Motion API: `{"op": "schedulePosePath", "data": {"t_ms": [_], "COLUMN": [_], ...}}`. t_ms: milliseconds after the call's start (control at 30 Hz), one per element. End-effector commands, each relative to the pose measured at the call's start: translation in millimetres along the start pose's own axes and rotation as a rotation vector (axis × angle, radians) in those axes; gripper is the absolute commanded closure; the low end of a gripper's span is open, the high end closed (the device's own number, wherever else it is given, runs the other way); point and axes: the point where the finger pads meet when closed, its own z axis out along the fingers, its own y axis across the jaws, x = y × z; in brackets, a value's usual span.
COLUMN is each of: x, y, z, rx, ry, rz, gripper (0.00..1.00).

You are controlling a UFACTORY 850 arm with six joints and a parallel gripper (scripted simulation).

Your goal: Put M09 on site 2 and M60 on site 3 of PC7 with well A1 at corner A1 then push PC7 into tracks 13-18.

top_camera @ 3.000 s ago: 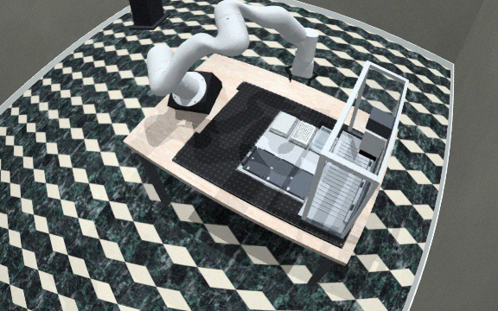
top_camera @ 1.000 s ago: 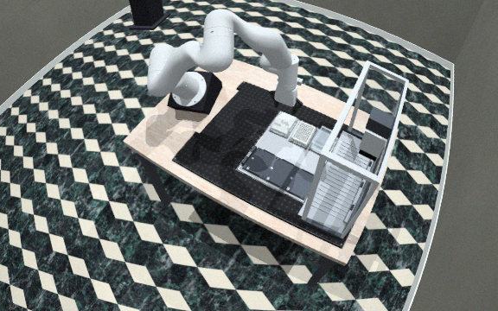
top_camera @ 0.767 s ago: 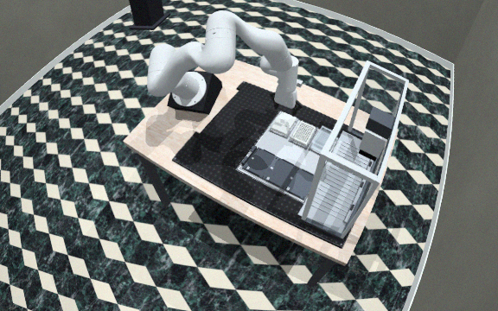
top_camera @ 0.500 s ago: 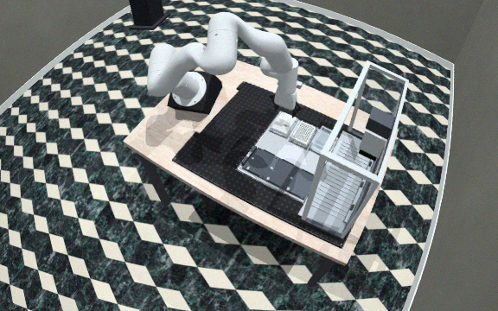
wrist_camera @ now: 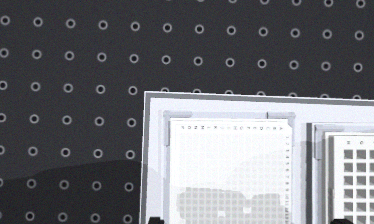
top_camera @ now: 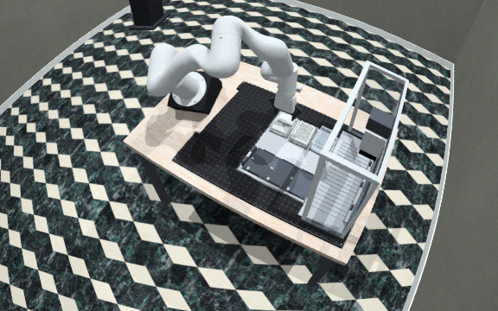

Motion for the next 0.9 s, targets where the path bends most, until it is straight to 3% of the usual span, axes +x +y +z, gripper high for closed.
{"op": "schedulePosePath", "data": {"t_ms": [0,467,867], "x": [0,0,0], "y": [1,1,1], "z": [2.0,25.3,32.1], "rx": [-0.002,-0.002,-0.002], "ry": [0.001,0.001,0.001], "rz": [0.001,0.001,0.001], "gripper": [0.00,0.00,0.00]}}
